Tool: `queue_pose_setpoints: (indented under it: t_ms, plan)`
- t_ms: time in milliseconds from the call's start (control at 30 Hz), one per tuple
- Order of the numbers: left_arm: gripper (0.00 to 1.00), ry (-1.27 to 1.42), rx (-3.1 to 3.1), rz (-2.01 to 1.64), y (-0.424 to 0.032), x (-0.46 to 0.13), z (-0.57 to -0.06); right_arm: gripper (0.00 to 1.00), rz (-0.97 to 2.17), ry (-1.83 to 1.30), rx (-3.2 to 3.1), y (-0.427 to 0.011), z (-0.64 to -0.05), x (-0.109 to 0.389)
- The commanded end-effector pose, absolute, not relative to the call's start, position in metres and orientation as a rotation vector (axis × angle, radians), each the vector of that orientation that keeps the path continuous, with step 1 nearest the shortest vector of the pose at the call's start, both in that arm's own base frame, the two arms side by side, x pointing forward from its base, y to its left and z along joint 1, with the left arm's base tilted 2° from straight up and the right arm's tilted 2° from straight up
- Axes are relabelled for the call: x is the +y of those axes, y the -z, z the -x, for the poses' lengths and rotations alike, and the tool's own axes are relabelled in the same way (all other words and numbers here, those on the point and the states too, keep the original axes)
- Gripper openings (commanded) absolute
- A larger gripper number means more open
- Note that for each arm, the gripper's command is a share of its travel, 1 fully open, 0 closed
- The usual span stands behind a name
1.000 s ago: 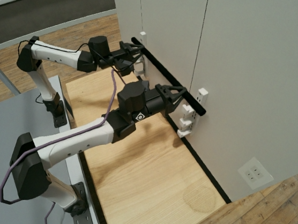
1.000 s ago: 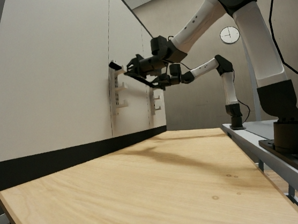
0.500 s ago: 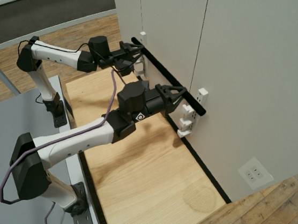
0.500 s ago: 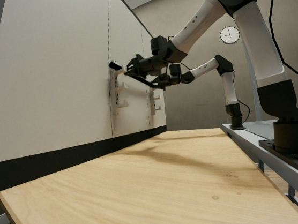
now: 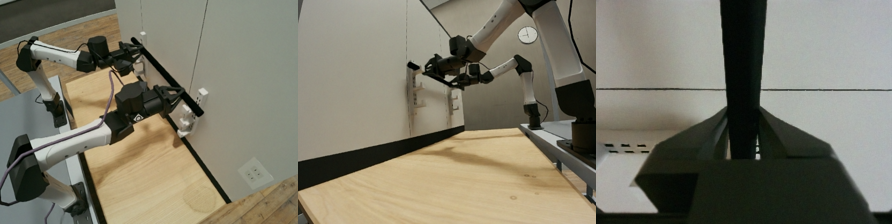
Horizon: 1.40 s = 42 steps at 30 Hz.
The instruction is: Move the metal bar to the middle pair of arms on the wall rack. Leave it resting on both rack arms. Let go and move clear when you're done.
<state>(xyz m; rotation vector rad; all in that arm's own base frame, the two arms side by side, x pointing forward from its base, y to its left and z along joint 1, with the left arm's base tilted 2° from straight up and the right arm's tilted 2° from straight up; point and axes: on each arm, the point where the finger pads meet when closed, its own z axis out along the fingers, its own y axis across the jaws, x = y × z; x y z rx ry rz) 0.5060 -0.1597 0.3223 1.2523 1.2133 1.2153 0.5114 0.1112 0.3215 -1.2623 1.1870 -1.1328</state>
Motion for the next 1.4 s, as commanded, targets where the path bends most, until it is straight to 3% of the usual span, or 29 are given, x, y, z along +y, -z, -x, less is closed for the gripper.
queue_pose_setpoints:
  t_ms: [0,1367]
  plan:
    - [0.00,-1.233,1.212,-1.234,-0.330,-0.157,-0.499,0.00,1.259,1.148,1.204,-0.320,-0.505,0.104]
    - [0.00,-1.233,1.212,-1.234,-0.362,-0.159,-0.500,0.00,1.259,1.148,1.204,-0.352,-0.507,0.102]
